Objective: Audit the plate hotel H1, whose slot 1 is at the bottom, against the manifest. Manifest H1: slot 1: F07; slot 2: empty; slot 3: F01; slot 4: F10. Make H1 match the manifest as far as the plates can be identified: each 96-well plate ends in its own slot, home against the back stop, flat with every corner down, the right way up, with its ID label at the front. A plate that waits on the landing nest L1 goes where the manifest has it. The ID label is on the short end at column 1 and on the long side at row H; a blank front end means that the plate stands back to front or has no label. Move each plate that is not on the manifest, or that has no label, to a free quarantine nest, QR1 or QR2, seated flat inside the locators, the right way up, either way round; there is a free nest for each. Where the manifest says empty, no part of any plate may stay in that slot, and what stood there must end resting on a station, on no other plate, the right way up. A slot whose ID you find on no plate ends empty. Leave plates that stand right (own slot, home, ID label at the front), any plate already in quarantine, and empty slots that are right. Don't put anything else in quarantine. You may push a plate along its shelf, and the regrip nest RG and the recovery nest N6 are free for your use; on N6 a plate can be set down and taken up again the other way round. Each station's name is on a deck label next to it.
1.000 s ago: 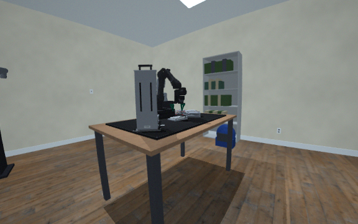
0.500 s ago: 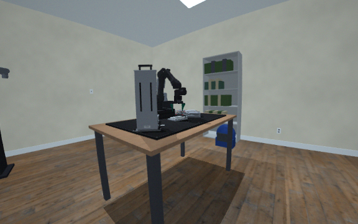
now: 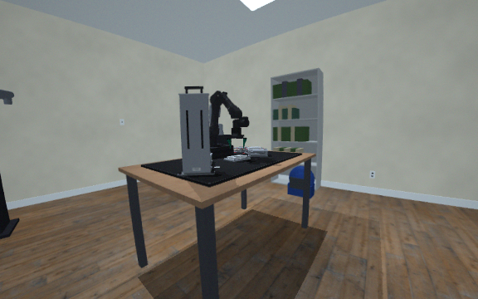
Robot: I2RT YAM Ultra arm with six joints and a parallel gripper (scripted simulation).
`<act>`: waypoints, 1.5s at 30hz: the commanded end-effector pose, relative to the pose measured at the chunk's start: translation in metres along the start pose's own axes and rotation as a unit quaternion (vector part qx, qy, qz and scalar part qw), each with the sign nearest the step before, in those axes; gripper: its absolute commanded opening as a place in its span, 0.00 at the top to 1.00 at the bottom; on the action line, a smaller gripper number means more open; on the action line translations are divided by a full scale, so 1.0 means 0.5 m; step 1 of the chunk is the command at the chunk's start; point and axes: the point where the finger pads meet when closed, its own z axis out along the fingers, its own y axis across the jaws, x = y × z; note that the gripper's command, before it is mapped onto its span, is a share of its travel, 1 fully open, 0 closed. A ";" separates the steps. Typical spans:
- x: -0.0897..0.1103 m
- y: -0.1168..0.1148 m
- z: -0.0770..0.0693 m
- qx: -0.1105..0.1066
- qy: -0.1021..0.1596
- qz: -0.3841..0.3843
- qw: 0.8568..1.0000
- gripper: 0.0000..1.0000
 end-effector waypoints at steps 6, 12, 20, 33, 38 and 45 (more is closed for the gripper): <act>-0.003 0.003 -0.006 -0.005 -0.003 0.108 0.994 0.00; -0.003 0.003 -0.006 -0.005 -0.003 0.187 0.982 0.00; -0.003 0.003 -0.006 -0.005 -0.002 0.265 0.964 0.00; -0.003 0.003 0.005 -0.005 -0.002 0.353 0.936 0.00; -0.003 0.003 0.013 -0.005 -0.002 0.353 0.936 0.00; -0.003 0.004 0.032 -0.005 -0.002 0.353 0.936 0.00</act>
